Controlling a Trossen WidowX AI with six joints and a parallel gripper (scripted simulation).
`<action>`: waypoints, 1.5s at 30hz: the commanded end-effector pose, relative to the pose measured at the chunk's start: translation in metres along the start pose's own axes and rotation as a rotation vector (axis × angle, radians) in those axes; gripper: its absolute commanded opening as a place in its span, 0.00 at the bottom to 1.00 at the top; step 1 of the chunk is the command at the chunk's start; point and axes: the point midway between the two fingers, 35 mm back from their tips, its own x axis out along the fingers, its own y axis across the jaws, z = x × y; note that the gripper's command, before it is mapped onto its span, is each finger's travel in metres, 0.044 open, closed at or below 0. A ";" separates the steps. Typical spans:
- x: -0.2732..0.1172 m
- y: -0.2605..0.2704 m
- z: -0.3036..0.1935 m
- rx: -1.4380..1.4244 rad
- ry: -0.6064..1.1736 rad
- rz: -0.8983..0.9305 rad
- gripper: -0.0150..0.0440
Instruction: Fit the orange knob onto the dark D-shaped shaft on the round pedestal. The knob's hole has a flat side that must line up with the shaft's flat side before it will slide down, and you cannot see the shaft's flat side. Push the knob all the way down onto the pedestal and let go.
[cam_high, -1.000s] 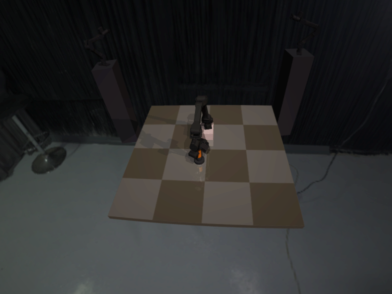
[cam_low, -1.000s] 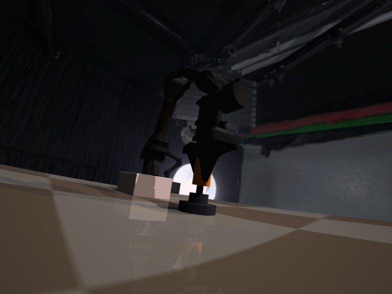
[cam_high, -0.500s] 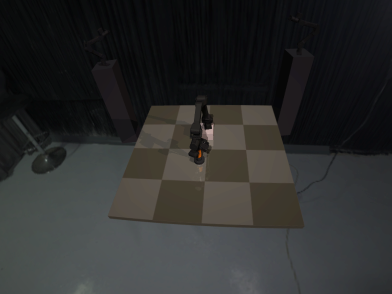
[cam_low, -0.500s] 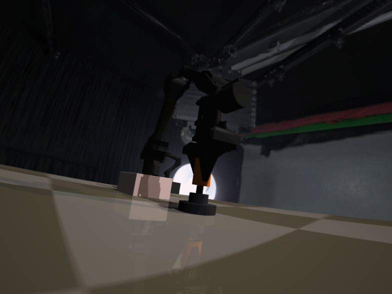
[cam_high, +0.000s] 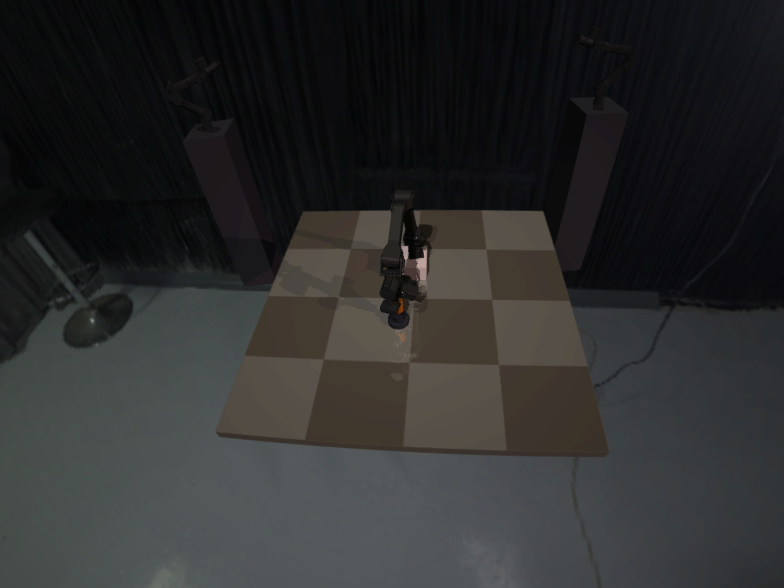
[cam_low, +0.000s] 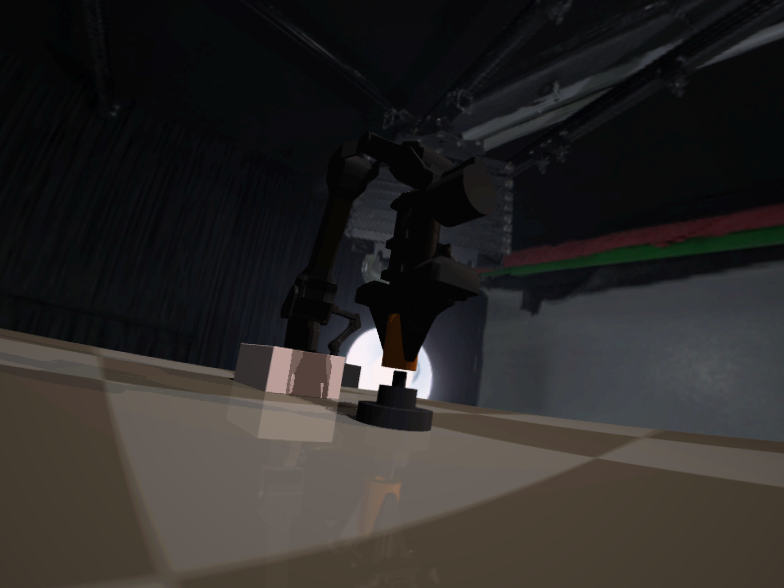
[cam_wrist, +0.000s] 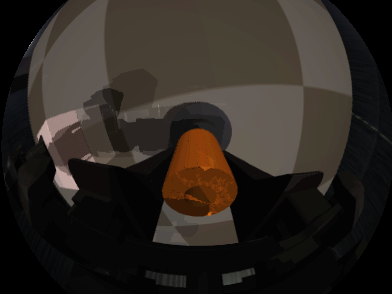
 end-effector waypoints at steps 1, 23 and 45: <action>-0.003 -0.001 0.000 -0.055 -0.001 -0.007 0.25; 0.002 -0.006 0.000 -0.055 -0.001 -0.008 0.25; -0.003 -0.001 0.000 -0.264 0.000 -0.007 0.25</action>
